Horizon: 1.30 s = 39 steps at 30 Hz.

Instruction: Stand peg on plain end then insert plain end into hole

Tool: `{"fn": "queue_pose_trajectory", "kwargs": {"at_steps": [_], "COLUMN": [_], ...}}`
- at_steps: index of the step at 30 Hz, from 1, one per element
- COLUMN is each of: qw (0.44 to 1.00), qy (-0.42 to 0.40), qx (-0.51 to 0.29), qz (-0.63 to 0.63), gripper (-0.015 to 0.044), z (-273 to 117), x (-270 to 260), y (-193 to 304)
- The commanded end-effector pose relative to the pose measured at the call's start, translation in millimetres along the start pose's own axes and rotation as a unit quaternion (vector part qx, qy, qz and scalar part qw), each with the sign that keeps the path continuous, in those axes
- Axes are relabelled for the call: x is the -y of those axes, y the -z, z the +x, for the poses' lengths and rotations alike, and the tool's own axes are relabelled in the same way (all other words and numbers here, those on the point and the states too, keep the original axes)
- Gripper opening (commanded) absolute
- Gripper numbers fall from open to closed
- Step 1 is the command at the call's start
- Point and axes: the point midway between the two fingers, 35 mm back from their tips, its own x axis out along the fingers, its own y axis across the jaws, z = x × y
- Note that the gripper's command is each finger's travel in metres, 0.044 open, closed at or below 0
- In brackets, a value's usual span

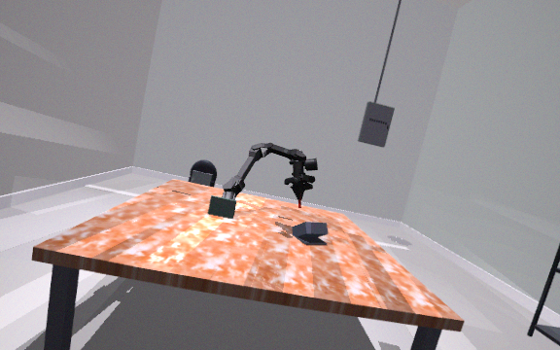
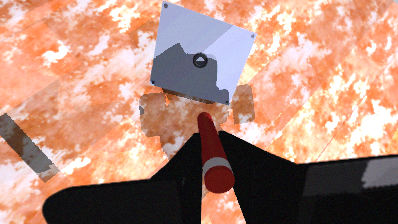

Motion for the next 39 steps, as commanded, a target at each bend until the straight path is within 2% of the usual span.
{"fn": "queue_pose_trajectory", "kwargs": {"at_steps": [1,11,32,39], "qw": [1.000,0.999,0.998,0.998], "qy": [0.004,0.009,0.010,0.010], "qx": [0.016,0.038,0.049,0.050], "qz": [0.012,0.033,0.043,0.039], "gripper": [0.0000,0.0000,0.0000,0.0000], "z": [1,8,60,62], "x": [0,1,3,3], "y": [-12,-29,-43,-44]}}
